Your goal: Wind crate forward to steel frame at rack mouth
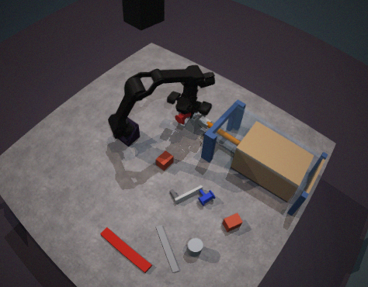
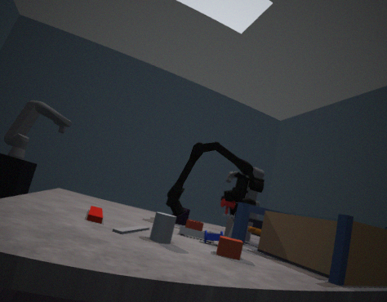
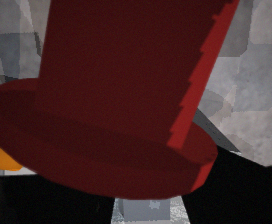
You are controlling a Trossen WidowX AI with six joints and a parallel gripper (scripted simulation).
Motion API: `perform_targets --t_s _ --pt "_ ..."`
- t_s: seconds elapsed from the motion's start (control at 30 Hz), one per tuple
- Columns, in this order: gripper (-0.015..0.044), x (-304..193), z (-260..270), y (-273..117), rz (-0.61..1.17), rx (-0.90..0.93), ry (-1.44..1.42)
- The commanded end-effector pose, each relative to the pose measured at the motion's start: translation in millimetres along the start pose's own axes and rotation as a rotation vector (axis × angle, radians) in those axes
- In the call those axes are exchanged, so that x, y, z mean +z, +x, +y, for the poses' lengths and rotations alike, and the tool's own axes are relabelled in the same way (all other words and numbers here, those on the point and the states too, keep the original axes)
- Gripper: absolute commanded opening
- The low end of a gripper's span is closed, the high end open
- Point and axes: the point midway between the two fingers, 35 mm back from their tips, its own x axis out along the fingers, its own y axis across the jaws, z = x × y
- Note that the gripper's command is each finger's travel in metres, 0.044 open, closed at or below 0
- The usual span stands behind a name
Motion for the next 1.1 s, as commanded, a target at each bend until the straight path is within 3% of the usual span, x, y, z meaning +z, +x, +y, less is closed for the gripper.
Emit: perform_targets --t_s 0.0,1.07 --pt "0.0 -1.0 3.0 3.9 0.003 -0.002 -0.045" --pt "0.0 -1.0 1.4 3.6 0.003 -0.005 -0.015"
